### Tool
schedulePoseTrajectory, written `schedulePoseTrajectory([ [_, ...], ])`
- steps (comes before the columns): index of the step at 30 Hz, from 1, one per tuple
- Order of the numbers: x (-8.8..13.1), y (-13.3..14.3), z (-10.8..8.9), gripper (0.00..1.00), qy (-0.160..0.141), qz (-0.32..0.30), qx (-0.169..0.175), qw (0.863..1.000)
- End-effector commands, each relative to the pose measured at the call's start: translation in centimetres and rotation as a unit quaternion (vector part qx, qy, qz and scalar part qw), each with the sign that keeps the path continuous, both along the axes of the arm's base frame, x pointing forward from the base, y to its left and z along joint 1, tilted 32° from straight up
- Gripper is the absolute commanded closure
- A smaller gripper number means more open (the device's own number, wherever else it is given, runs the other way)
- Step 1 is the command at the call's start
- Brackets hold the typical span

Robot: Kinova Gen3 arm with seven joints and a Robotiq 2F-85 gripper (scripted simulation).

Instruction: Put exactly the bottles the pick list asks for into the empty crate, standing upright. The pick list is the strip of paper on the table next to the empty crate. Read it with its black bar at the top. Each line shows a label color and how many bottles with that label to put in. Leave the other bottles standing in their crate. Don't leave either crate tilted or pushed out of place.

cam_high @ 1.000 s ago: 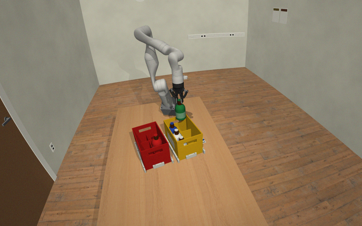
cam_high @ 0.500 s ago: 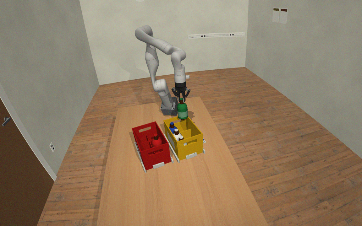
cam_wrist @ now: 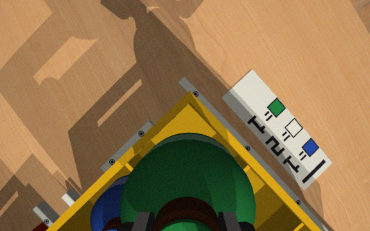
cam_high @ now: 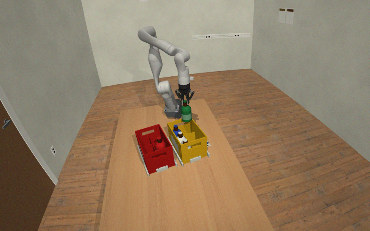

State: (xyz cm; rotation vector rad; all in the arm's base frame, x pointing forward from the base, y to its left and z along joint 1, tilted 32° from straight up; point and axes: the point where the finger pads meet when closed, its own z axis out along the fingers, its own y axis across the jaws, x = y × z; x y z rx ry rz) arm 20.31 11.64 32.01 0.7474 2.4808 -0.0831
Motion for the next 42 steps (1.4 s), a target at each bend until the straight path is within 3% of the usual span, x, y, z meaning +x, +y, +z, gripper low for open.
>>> schedulePoseTrajectory([
  [1,0.0,0.0,0.0,0.90,-0.001,0.000,0.000,1.000],
  [29,0.0,0.0,0.0,0.90,-0.001,0.000,0.000,1.000],
  [42,0.6,-0.3,-1.1,0.90,-0.001,0.000,0.000,1.000],
])
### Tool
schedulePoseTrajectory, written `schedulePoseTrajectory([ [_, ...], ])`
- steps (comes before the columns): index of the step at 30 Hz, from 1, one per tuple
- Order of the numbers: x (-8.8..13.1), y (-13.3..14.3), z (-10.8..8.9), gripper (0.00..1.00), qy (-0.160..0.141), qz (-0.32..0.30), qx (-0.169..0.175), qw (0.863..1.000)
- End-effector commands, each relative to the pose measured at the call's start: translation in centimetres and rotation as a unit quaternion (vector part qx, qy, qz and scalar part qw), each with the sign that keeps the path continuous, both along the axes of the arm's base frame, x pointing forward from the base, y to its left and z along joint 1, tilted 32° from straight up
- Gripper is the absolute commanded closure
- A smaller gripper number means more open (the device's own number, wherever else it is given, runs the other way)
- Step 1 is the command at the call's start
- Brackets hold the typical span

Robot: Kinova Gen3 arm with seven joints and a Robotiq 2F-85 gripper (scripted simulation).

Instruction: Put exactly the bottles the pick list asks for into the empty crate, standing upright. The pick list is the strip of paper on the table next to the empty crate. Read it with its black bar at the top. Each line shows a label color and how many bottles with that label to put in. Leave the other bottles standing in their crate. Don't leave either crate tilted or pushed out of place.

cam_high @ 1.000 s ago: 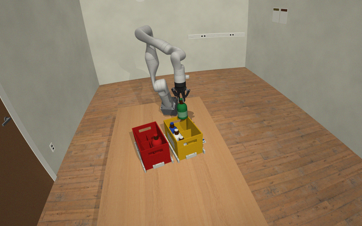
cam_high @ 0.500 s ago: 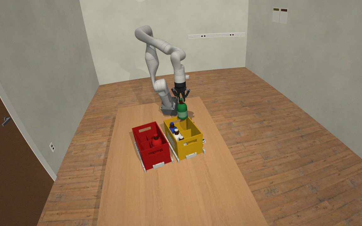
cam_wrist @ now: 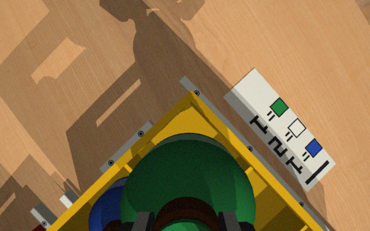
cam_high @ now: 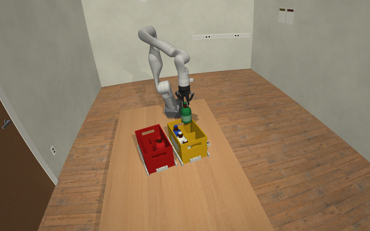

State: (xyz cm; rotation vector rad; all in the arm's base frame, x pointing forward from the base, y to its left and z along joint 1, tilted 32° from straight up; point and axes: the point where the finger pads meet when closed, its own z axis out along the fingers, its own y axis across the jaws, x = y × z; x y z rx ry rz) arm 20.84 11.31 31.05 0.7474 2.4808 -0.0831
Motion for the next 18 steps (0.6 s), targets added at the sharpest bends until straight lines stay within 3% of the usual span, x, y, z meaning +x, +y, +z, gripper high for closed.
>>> schedulePoseTrajectory([
  [1,0.1,0.0,-0.2,0.90,-0.001,0.000,0.000,1.000],
  [18,0.9,-0.3,-1.5,0.90,-0.001,0.000,0.000,1.000],
])
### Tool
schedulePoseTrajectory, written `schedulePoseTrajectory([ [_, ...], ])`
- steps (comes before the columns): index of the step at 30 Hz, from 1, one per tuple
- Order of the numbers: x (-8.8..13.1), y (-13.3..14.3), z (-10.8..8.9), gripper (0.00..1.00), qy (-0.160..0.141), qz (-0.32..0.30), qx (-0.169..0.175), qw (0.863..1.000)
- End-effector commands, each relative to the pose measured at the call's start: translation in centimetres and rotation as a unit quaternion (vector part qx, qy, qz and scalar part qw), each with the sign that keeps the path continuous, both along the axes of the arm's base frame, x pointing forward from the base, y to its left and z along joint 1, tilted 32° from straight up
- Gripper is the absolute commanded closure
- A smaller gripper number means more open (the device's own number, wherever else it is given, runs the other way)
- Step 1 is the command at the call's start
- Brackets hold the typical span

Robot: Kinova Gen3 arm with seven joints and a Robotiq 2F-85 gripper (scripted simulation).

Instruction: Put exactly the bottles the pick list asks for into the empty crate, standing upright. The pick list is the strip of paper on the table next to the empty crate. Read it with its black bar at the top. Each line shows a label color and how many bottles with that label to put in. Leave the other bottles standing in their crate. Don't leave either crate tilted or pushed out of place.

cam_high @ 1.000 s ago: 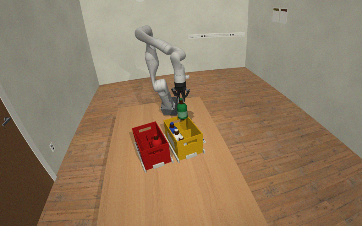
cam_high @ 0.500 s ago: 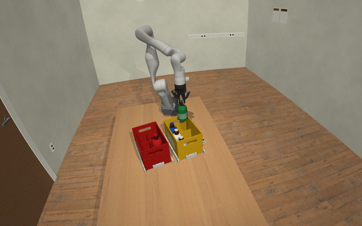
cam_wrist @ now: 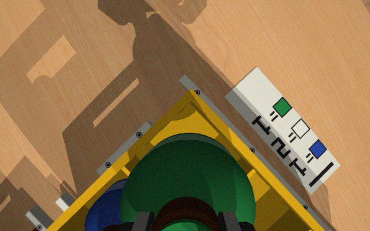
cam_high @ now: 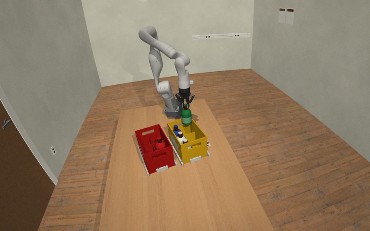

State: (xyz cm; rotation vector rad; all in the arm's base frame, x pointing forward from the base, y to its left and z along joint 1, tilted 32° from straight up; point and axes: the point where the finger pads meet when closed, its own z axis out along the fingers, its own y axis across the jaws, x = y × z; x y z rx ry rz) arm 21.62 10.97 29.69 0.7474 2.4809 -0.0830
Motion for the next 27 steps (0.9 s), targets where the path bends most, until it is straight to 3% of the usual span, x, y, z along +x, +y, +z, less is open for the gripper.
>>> schedulePoseTrajectory([
  [1,0.1,0.0,-0.2,0.90,-0.001,0.000,0.000,1.000],
  [27,1.2,-0.5,-2.1,0.90,-0.001,0.000,0.000,1.000],
])
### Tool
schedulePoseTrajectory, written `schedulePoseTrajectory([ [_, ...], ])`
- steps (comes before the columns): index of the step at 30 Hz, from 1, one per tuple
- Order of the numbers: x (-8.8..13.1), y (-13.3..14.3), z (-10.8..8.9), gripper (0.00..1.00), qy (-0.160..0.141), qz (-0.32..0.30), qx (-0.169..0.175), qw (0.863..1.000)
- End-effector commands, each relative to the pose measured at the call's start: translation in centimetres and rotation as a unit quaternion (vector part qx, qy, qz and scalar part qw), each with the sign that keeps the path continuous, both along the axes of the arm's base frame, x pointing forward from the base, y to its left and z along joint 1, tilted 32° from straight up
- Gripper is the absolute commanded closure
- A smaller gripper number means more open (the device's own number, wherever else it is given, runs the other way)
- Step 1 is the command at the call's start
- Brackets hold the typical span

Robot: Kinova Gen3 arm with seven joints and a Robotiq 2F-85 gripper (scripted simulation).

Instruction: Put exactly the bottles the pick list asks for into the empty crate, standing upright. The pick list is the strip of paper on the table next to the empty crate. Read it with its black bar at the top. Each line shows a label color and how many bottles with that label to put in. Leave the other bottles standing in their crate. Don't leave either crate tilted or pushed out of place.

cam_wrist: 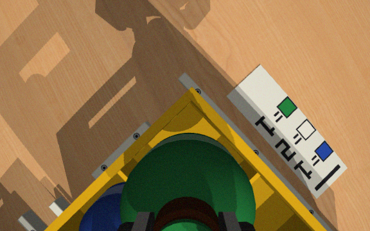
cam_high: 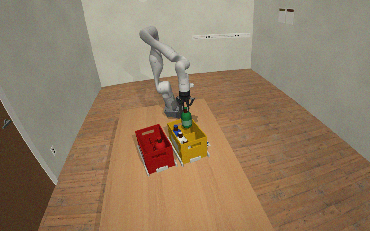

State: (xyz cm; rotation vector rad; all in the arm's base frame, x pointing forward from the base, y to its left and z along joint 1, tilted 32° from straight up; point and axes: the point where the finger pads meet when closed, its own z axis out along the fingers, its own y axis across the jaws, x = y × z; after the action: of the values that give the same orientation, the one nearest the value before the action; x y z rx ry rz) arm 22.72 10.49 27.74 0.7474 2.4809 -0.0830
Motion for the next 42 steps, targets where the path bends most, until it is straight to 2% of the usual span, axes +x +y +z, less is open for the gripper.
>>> schedulePoseTrajectory([
  [1,0.1,0.0,-0.2,0.90,-0.001,0.000,0.000,1.000],
  [42,1.9,-0.8,-3.3,0.90,-0.001,0.000,0.000,1.000],
])
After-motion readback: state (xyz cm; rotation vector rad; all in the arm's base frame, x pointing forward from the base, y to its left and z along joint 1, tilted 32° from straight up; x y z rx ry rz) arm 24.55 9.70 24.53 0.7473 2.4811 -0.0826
